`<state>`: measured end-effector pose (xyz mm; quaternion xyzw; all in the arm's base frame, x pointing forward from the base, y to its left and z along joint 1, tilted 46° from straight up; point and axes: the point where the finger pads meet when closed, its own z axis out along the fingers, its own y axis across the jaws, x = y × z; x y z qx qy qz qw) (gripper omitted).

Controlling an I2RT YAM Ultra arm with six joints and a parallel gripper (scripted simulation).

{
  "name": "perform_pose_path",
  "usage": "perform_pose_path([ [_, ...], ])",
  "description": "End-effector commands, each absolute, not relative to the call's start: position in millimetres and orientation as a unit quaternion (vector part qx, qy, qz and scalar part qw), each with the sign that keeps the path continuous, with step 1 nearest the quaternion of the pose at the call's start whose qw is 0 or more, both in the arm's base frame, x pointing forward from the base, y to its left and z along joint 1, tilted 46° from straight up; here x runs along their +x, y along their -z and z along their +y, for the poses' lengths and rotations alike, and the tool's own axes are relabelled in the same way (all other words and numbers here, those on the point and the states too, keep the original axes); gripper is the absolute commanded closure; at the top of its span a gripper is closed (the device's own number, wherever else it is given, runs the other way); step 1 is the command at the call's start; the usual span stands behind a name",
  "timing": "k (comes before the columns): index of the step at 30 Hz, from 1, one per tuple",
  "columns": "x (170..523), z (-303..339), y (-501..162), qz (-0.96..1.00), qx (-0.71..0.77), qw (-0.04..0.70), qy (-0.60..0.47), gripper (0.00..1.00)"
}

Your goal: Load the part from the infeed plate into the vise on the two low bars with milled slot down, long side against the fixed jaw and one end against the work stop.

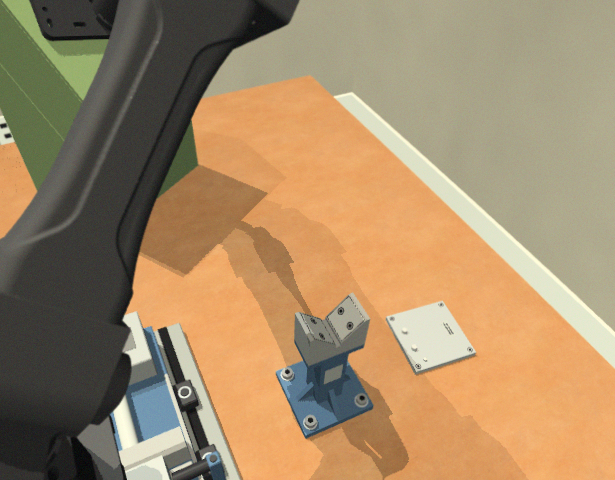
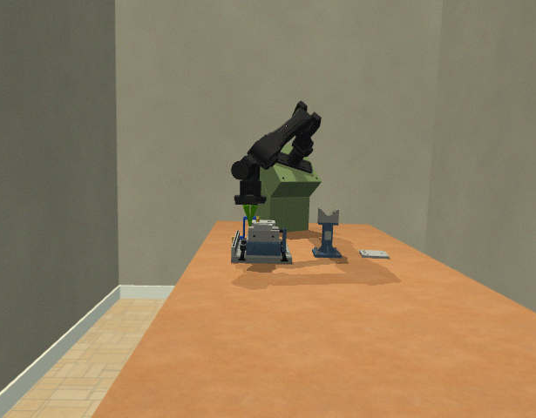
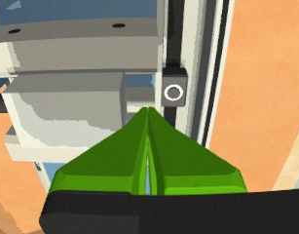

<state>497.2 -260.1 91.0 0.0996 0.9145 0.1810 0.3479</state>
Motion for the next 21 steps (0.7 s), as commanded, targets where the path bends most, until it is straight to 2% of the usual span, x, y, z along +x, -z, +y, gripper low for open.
perform_pose_path([
  [1,500.3,-271.9,-103.9,0.911,0.101,0.365,-0.167,1.0],
  [21,496.8,-263.8,-105.7,0.911,0.101,0.361,-0.17,1.0],
])
